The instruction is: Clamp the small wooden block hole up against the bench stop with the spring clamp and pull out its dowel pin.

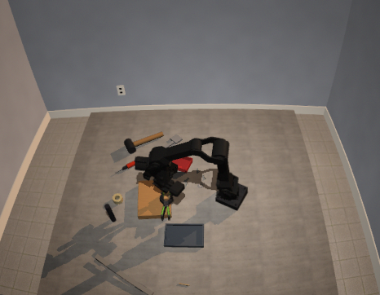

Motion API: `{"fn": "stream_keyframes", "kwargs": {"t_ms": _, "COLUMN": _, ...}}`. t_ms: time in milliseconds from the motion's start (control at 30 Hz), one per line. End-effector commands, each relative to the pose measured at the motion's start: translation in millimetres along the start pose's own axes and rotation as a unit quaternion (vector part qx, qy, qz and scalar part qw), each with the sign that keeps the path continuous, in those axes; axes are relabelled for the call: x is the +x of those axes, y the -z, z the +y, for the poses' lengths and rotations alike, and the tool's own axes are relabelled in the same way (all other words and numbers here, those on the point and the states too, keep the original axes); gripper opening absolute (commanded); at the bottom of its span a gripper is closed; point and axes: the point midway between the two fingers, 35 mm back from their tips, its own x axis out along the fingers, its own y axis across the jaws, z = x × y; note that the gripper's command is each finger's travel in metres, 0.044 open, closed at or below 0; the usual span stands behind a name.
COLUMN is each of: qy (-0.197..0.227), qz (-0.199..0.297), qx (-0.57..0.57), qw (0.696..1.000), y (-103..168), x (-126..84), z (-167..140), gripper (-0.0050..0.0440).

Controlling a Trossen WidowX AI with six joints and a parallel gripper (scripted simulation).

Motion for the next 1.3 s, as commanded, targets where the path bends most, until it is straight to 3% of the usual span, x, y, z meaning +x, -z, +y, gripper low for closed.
{"fn": "stream_keyframes", "kwargs": {"t_ms": 0, "qy": -0.003, "qz": 0.0, "qx": -0.002, "qw": 1.0, "y": 0.1, "x": -3.2, "z": 0.0, "gripper": 0.0}}
{"fn": "stream_keyframes", "kwargs": {"t_ms": 300, "qy": -0.003, "qz": 0.0, "qx": -0.04, "qw": 0.999, "y": 0.1, "x": -3.4, "z": 0.0, "gripper": 0.0}}
{"fn": "stream_keyframes", "kwargs": {"t_ms": 867, "qy": -0.003, "qz": 0.0, "qx": -0.228, "qw": 0.974, "y": 0.1, "x": -3.9, "z": 0.0, "gripper": 0.0}}
{"fn": "stream_keyframes", "kwargs": {"t_ms": 1267, "qy": -0.003, "qz": -0.001, "qx": -0.408, "qw": 0.913, "y": 0.1, "x": -4.2, "z": 0.0, "gripper": 0.0}}
